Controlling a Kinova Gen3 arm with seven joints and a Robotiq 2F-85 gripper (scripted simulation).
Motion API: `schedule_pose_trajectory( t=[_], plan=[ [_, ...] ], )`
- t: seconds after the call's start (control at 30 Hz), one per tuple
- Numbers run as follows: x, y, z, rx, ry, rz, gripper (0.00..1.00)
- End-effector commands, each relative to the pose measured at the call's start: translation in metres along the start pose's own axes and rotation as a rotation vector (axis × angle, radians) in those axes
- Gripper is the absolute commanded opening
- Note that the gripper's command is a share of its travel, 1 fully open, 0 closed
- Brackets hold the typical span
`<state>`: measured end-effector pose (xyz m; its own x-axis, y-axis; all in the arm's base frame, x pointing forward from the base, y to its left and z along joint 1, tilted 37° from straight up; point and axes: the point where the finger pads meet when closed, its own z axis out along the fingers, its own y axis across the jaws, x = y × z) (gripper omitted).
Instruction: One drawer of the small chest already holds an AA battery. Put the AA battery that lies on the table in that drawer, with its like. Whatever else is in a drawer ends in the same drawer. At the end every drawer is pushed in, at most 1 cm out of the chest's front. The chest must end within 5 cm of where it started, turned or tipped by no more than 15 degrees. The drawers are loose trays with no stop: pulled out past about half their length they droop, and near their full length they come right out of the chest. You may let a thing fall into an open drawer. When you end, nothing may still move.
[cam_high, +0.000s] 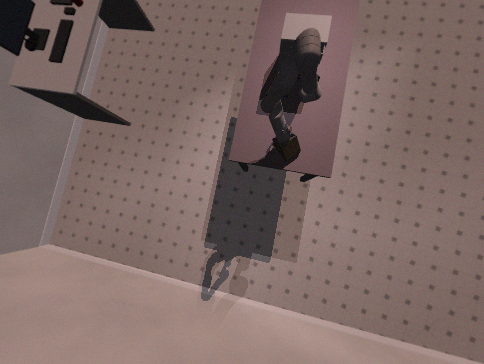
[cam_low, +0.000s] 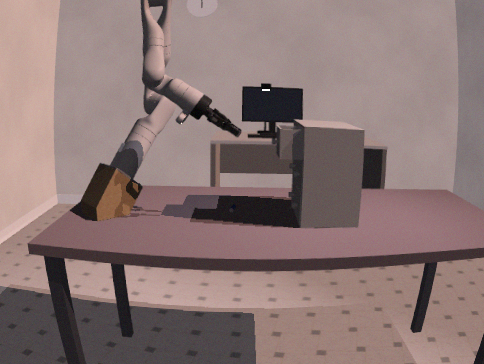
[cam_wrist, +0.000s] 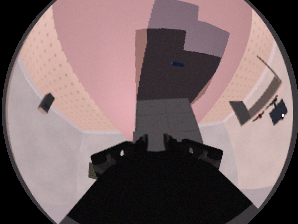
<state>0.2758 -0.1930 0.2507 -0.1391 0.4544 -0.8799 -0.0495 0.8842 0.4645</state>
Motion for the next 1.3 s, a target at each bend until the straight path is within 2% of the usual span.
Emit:
schedule_pose_trajectory(
  t=[0.0,0.07,0.23,0.53,0.6,1.1,1.17,1.27],
  plan=[
    [-0.003,-0.005,-0.004,0.020,0.025,-0.027,0.33],
    [-0.004,-0.005,-0.006,0.020,0.037,-0.027,0.33],
    [-0.006,-0.004,-0.015,0.023,0.114,-0.025,0.33],
    [-0.013,-0.003,-0.038,0.029,0.308,-0.021,0.33],
    [-0.013,-0.003,-0.038,0.029,0.308,-0.021,0.33],
    [-0.027,-0.001,-0.085,0.040,0.704,-0.012,0.33],
    [-0.027,-0.001,-0.085,0.040,0.704,-0.012,0.33],
    [-0.030,-0.001,-0.094,0.042,0.772,-0.011,0.33]
  ],
)
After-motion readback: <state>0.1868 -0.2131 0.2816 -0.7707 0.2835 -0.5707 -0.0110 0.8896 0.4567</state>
